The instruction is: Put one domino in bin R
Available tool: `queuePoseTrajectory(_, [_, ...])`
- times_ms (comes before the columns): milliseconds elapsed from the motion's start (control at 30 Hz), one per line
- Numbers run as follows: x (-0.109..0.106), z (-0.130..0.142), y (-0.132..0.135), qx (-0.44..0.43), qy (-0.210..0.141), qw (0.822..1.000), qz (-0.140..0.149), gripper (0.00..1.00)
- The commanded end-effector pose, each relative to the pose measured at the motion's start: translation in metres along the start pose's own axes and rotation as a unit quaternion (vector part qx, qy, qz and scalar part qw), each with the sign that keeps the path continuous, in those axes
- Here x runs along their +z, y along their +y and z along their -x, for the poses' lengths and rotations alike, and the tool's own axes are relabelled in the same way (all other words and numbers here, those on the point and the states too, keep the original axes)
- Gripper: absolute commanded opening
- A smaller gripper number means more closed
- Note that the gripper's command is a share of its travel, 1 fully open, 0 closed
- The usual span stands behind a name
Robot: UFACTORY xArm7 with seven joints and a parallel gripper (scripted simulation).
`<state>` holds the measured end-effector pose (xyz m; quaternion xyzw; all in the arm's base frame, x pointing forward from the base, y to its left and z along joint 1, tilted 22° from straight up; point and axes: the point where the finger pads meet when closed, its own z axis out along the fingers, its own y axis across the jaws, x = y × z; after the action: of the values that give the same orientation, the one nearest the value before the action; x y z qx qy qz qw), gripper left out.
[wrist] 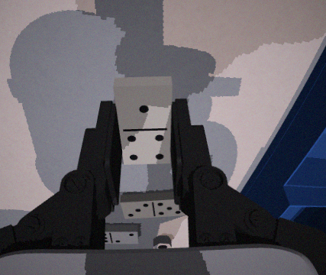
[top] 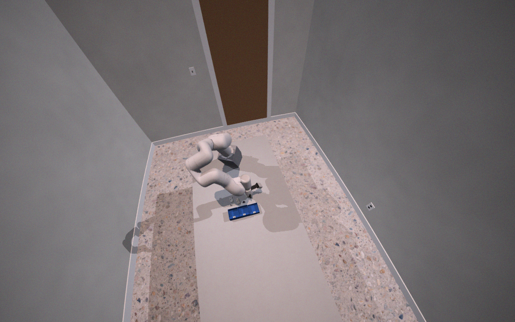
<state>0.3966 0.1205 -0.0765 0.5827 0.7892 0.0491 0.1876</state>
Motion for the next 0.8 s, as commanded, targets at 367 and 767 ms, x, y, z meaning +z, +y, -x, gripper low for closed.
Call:
queuePoseTrajectory(367, [-0.038, 0.000, 0.001, 0.000, 0.000, 1.000, 0.000, 0.00])
queuePoseTrajectory(767, [-0.038, 0.000, 0.001, 0.000, 0.000, 1.000, 0.000, 0.00])
